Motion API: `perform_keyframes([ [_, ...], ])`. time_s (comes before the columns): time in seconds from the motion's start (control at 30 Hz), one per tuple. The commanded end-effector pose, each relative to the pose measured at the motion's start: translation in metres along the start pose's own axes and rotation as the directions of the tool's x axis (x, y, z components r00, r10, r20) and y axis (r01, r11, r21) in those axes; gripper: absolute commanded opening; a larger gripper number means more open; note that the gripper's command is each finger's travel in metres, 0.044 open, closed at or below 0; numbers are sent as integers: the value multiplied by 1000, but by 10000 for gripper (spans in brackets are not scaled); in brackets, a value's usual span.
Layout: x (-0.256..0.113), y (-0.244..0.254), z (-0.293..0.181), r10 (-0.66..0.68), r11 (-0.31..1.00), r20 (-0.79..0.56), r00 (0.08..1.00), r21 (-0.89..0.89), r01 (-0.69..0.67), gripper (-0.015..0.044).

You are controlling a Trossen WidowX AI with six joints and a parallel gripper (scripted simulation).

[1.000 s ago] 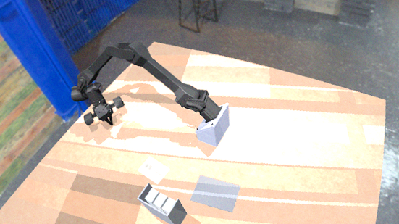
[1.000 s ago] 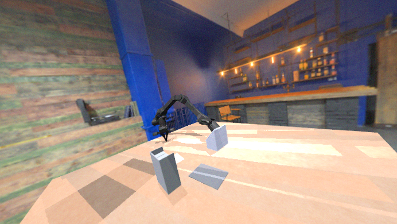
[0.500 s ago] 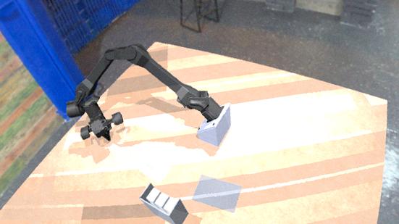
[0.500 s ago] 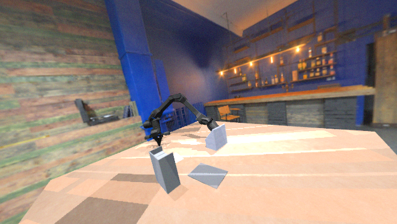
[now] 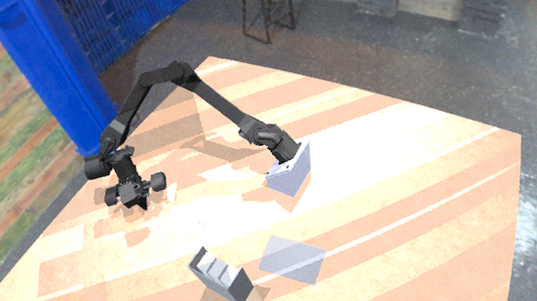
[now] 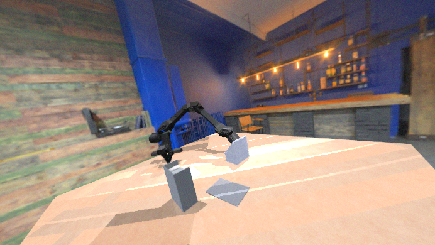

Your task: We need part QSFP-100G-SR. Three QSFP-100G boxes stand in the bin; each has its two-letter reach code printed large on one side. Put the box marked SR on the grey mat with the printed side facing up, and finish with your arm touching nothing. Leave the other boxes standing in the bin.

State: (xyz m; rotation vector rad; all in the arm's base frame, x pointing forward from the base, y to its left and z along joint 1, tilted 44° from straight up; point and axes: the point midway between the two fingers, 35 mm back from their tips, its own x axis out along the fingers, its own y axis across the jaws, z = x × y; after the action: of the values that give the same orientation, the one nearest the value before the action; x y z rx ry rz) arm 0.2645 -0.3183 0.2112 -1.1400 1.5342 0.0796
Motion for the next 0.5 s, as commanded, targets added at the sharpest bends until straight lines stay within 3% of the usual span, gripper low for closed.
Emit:
perform_keyframes([
  [0.0,3,1,19,-10,999,-1,1000,36,10,0],
  [0.47,3,9,92,-64,990,53,997,132,56,0],
])
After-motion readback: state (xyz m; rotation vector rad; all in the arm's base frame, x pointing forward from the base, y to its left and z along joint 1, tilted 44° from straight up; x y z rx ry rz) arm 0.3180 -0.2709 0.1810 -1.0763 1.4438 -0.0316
